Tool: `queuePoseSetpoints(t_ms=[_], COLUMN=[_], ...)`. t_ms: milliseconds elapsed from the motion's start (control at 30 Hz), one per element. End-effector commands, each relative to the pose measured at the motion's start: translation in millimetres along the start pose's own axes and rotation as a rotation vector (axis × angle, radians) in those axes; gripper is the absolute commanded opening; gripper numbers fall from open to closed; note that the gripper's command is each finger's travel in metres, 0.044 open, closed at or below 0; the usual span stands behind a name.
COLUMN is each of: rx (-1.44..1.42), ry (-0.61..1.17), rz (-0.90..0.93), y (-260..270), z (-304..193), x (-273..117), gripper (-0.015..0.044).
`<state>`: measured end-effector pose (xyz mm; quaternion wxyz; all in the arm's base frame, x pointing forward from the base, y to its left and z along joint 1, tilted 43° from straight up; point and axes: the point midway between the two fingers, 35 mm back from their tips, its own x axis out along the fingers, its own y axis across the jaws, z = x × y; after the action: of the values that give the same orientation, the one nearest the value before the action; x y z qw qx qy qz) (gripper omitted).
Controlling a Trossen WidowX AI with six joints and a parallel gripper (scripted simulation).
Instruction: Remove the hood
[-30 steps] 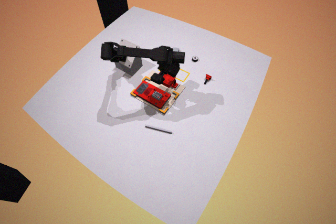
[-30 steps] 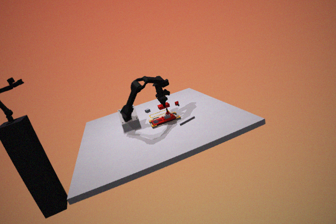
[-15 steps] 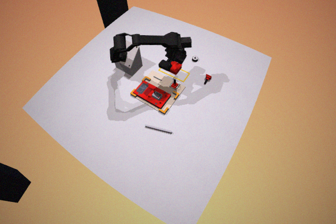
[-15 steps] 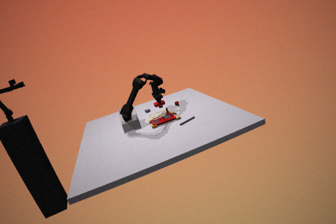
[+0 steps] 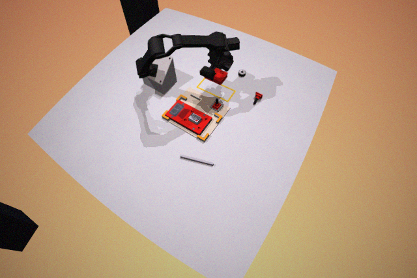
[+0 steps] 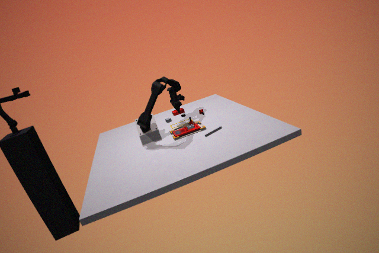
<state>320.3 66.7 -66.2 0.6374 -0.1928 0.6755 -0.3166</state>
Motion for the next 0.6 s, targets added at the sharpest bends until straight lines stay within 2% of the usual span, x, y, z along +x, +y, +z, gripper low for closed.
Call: queuePoseSetpoints(t_ms=[0, 567], rx=[0.008, 0.008], ry=[0.001, 0.001], rz=[0.004, 0.005], y=[2.9, 3.5], z=[0.0, 1.1], x=[2.3, 16.9], gripper=[0.0, 0.0])
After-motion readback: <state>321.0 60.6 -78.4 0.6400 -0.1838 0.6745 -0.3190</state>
